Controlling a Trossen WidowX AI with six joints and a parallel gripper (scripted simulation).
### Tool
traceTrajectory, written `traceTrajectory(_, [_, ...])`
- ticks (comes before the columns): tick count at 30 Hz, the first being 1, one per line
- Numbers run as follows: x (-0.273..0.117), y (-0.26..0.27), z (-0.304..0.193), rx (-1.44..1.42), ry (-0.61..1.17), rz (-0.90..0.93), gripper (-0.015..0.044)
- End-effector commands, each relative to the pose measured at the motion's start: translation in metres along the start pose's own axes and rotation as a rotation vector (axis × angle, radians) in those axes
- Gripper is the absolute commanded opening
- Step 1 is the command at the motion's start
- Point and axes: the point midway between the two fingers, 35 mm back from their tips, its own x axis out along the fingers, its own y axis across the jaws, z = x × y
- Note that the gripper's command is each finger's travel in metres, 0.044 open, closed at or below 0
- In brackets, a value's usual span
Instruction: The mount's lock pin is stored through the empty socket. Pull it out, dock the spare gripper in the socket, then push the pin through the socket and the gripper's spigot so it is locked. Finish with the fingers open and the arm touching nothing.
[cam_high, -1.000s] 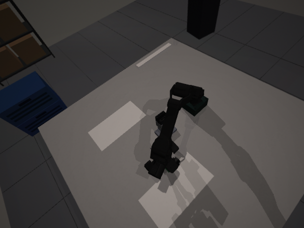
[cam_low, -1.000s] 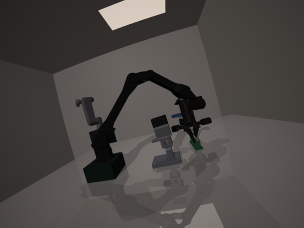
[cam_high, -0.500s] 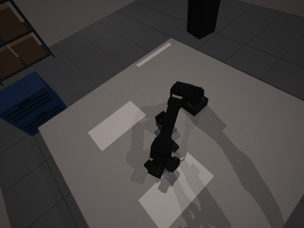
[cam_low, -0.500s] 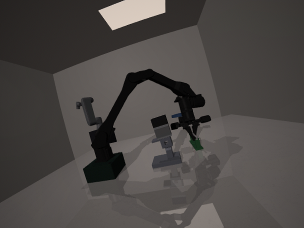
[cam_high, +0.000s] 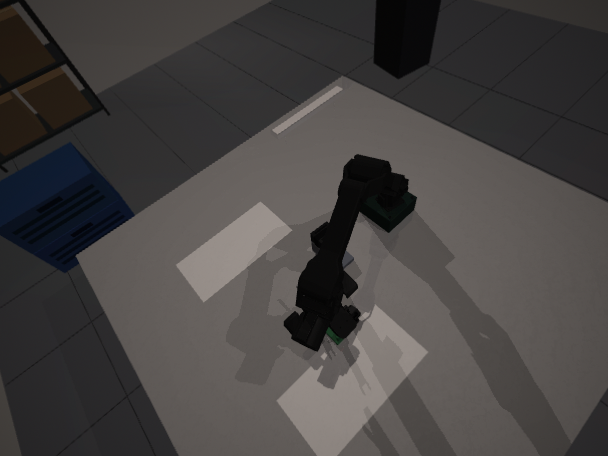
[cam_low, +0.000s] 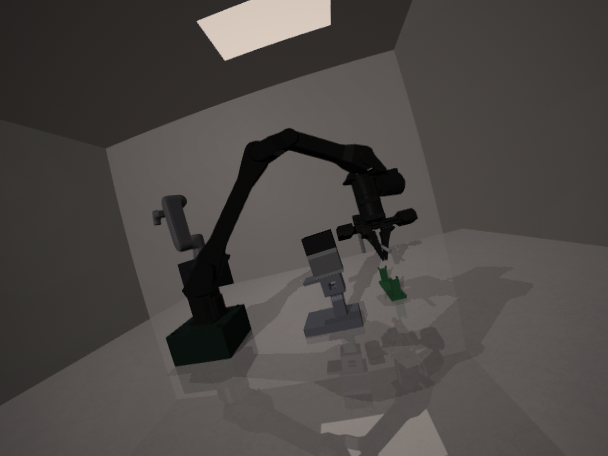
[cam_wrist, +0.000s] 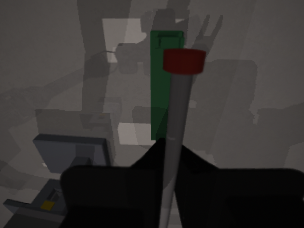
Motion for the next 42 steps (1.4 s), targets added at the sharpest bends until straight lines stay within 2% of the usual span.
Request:
traceTrajectory(1, [0.0, 0.0, 0.0, 0.0, 0.0, 0.0, 0.0006])
traceTrajectory(13, [0.0, 0.002, 0.0, 0.01, 0.001, 0.003, 0.0])
traceTrajectory(42, [-0.02, 0.085, 0.006, 0.026, -0.004, 0.014, 0.0])
